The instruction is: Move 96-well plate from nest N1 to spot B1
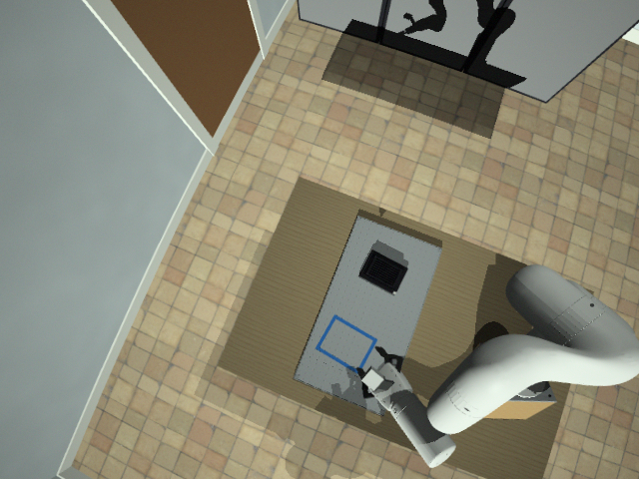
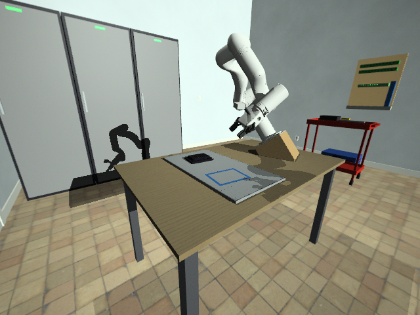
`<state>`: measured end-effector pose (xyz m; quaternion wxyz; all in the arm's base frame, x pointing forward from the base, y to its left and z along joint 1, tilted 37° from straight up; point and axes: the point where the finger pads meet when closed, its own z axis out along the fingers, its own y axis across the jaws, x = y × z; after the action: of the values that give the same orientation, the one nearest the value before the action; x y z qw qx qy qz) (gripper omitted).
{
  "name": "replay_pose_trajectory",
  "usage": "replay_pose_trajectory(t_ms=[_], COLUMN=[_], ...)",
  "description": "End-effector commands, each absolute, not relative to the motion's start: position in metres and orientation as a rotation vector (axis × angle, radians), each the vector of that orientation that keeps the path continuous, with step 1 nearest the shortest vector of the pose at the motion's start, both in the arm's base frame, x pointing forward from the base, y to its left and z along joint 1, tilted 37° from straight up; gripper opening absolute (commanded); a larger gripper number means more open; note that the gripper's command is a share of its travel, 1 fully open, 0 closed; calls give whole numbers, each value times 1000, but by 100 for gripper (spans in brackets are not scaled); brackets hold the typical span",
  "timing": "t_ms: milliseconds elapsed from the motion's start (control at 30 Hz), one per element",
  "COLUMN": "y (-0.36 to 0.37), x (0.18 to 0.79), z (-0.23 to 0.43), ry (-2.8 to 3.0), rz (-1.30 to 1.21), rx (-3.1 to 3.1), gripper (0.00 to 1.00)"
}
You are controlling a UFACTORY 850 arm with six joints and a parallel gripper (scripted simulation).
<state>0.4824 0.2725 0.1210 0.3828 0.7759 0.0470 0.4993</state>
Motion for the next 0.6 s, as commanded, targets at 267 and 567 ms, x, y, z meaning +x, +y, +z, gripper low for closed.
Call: replay_pose_trajectory(t_ms=[267,567], y=[273,269], x=[483,485], z=[122,123], ry=[119,112], rz=[1275,1236], rx=[1979,1989], gripper=[100,100])
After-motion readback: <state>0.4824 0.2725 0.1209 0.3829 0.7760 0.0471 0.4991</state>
